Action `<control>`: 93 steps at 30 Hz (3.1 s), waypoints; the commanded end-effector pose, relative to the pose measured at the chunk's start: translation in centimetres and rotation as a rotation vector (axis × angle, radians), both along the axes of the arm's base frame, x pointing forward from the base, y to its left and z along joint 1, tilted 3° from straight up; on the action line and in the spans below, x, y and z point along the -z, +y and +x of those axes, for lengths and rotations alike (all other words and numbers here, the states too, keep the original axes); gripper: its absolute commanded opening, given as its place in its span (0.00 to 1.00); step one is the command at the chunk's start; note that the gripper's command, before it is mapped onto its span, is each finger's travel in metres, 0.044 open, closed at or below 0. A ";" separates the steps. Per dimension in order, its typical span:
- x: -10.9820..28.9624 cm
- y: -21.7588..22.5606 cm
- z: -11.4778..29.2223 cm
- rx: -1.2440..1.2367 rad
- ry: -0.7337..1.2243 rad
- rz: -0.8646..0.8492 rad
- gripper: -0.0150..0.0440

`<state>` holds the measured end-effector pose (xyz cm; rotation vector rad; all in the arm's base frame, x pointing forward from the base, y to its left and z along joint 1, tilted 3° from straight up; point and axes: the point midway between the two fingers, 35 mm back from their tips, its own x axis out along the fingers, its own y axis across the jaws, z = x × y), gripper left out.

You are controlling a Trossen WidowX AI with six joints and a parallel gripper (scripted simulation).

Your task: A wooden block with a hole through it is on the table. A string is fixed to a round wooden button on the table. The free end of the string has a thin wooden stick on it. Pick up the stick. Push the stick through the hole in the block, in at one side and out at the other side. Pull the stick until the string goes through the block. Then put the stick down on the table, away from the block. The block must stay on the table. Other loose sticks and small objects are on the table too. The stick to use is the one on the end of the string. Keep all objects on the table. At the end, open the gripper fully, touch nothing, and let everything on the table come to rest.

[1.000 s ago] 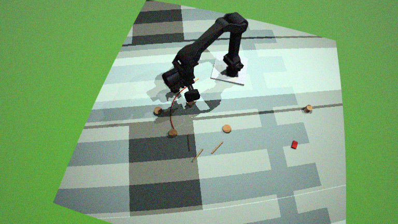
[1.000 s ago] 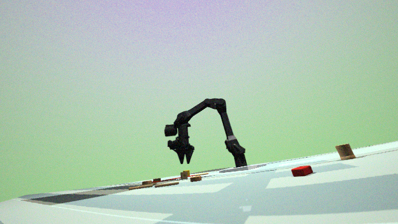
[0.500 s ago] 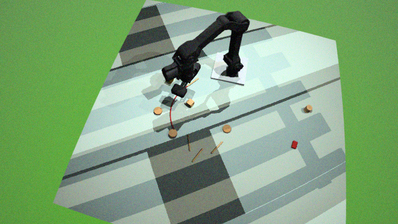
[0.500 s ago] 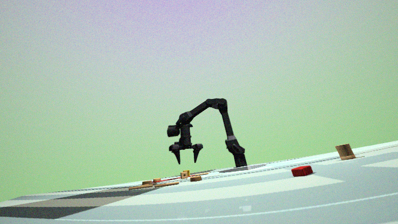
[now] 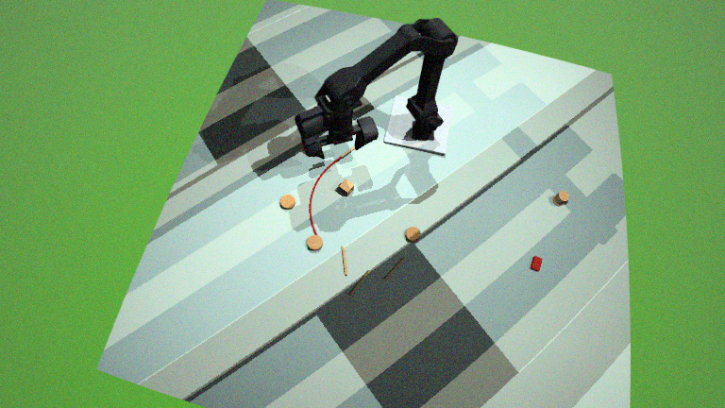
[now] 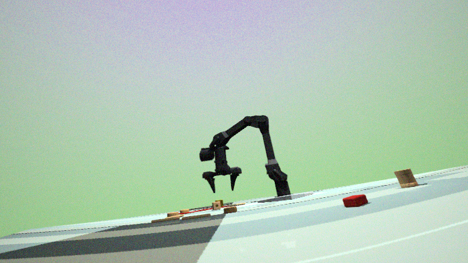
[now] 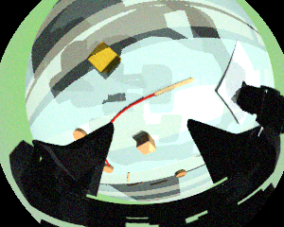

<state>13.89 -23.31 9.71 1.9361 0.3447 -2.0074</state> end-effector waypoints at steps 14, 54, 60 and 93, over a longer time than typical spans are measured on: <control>0.6 0.7 -3.1 1.190 -0.059 -0.025 1.00; 0.8 0.7 -3.0 1.190 -0.059 -0.025 0.46; 1.7 0.5 -3.0 1.190 -0.059 -0.025 0.46; 6.6 0.4 -3.3 1.190 -0.058 -0.026 0.46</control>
